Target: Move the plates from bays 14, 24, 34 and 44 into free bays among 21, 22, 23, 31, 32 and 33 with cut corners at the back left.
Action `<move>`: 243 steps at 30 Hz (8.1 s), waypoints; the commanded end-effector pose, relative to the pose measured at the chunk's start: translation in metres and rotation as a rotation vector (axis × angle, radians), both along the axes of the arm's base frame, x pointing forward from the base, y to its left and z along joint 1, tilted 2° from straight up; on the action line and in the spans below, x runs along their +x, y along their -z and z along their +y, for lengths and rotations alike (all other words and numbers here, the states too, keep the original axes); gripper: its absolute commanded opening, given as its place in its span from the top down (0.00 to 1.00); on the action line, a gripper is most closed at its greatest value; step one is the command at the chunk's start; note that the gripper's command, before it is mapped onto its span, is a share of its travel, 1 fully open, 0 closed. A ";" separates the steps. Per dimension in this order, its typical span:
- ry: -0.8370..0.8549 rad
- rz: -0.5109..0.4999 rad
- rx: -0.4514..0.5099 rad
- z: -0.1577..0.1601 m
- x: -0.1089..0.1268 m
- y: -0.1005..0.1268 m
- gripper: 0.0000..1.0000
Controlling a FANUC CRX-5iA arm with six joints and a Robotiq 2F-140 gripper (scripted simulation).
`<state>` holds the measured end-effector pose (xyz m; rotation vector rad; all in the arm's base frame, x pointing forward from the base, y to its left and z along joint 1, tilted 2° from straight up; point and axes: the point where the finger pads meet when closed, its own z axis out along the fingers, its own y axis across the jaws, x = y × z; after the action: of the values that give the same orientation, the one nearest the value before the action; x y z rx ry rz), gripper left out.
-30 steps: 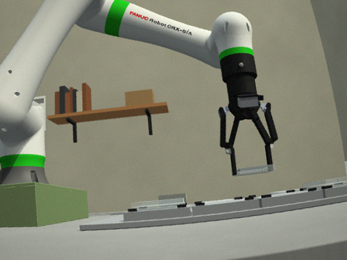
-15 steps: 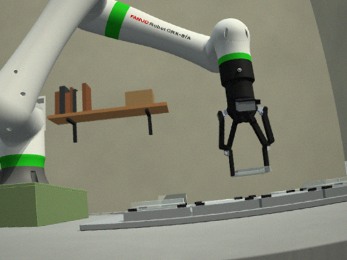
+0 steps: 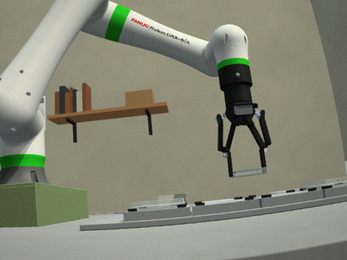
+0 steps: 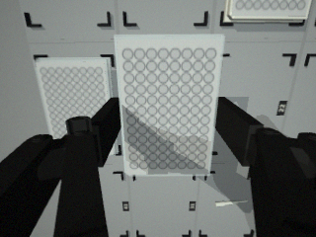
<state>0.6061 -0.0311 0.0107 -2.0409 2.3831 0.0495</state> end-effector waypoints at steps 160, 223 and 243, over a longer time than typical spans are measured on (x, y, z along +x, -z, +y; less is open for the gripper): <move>0.000 -0.003 0.000 0.182 0.029 0.047 0.90; 0.000 -0.002 0.000 0.183 0.028 0.057 0.90; 0.000 -0.002 0.000 0.183 0.028 0.057 0.90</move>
<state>0.6335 0.1514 -0.0479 -2.0409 2.3834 0.0492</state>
